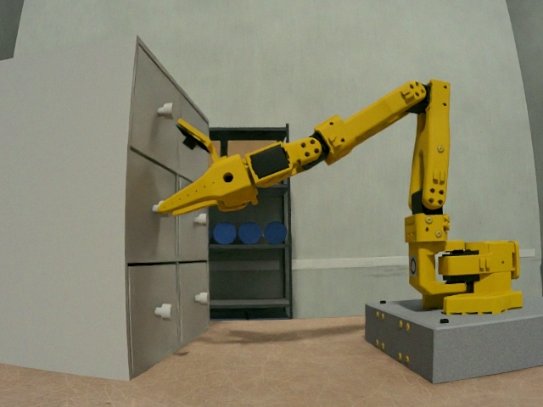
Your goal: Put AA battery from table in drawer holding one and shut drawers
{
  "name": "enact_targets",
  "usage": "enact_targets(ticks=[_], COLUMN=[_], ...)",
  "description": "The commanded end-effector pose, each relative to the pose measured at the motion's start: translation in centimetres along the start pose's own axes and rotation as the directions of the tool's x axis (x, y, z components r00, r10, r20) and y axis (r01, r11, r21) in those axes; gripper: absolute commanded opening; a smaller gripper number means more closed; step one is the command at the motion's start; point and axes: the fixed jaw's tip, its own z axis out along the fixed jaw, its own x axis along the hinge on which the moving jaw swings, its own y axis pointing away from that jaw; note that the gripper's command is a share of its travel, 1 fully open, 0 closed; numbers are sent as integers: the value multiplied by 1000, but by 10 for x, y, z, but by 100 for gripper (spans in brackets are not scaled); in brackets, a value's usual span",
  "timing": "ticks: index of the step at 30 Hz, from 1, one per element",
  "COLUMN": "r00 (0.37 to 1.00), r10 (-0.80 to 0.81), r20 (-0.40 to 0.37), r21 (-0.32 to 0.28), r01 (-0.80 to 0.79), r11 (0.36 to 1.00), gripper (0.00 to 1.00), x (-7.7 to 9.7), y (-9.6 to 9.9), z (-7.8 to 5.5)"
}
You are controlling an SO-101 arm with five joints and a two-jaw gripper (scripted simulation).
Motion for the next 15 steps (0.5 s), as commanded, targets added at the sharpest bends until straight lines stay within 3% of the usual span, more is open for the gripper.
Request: enact_targets(ticks=[1, 10, 15], r00=[1000, 1000, 1000], r10=[1, 1, -5], r20=[4, 4, 5], r21=[0, 0, -5], r01=[-1, -1, 5], r11=[1000, 1000, 1000], gripper=[17, 21, 21], x=[-1, -1, 1], y=[0, 0, 1], z=[-1, -1, -12])
